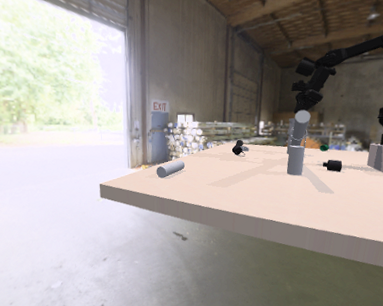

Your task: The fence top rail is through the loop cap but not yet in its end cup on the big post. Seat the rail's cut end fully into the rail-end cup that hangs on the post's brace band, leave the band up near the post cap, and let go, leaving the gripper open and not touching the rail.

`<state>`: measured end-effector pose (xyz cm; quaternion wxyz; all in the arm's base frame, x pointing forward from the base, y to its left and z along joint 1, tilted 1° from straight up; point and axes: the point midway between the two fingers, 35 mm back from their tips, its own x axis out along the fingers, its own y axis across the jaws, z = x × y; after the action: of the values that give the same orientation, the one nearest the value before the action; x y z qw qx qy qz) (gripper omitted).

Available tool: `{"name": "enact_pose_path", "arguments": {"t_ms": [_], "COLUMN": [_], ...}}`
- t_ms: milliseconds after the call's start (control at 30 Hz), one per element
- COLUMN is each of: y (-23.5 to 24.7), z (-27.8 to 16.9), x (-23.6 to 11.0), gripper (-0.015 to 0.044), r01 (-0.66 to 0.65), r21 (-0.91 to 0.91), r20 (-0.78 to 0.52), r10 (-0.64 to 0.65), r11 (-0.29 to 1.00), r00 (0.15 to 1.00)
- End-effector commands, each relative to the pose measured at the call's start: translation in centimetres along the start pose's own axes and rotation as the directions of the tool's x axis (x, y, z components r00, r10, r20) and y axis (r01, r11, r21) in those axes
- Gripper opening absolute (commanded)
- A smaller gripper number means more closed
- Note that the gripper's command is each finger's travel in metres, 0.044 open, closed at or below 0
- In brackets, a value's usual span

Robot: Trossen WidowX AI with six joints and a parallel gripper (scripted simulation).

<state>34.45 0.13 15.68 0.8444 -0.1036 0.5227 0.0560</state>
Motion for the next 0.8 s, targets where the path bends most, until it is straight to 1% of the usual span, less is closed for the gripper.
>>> {"name": "enact_pose_path", "arguments": {"t_ms": [0,67,167,267,333,400,700,767], "y": [1.0,1.6,2.6,3.6,3.9,4.1,4.1,4.1], "z": [-0.3,-0.5,-1.0,-1.5,-1.8,-1.8,-1.8,-2.1], "x": [1.8,2.9,4.5,6.0,6.5,6.7,6.7,7.4], "gripper": [0.044,0.044,0.044,0.044,0.044,0.044,0.044,0.044], "r01": [-0.062,-0.13,-0.255,-0.379,-0.419,-0.432,-0.432,-0.432], "r21": [-0.3,-0.489,-0.714,-0.848,-0.872,-0.877,-0.877,-0.877], "r20": [-0.106,-0.173,-0.274,-0.372,-0.408,-0.42,-0.42,-0.42], "r10": [0.031,0.051,0.075,0.093,0.099,0.101,0.101,0.1], "r11": [0.952,0.863,0.652,0.369,0.252,0.21,0.21,0.21], "r00": [0.994,0.984,0.959,0.923,0.908,0.902,0.902,0.902]}}
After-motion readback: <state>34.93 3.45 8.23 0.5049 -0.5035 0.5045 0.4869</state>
